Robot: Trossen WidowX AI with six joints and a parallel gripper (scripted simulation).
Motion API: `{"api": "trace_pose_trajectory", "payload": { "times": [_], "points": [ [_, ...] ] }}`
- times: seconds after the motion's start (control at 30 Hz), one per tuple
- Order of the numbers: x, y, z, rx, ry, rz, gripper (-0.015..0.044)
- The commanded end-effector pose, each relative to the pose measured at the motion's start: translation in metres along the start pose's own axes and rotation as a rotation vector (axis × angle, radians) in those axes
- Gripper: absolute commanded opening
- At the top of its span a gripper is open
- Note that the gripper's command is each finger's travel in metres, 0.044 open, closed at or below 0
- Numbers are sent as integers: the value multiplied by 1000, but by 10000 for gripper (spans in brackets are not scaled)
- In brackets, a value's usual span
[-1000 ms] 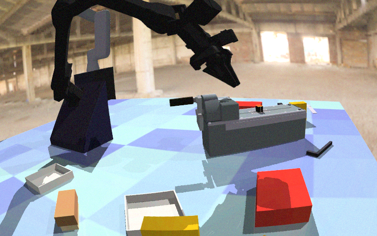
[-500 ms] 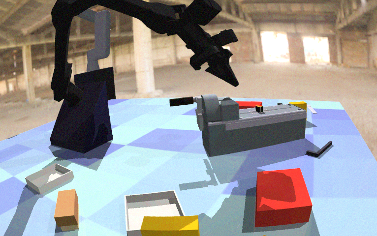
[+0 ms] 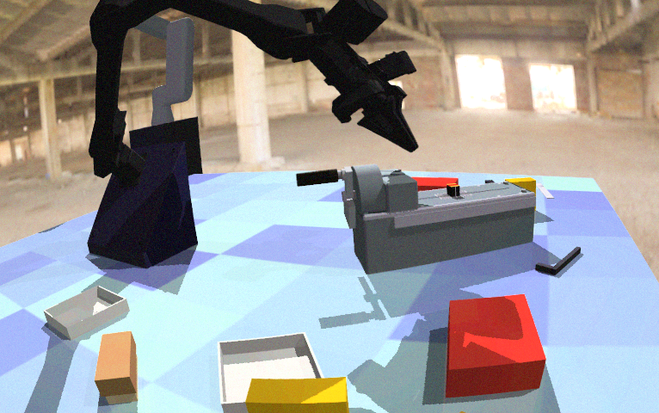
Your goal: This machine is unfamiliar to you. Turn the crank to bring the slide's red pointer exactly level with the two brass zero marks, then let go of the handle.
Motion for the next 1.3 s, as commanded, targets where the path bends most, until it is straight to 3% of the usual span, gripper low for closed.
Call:
{"api": "trace_pose_trajectory", "payload": {
  "times": [0.0, 0.33, 0.4, 0.97, 1.27],
  "points": [
    [0, 0, 0, 0, -1, 0, 157],
    [0, 0, 0, 0, -1, 0, 420],
    [0, 0, 0, 0, -1, 0, 440],
    [0, 0, 0, 0, -1, 0, 0],
    [0, 0, 0, 0, -1, 0, 0]
  ]
}}
Point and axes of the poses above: the point midway between the two fingers, 35 mm back from their tips, its own x axis back along the fingers, its own z axis across the jaws, y = z × x, the point moved 10 cm from there along x, back along the fingers, and after that the axes turned 8 degrees about x, right-handed, at the moved point
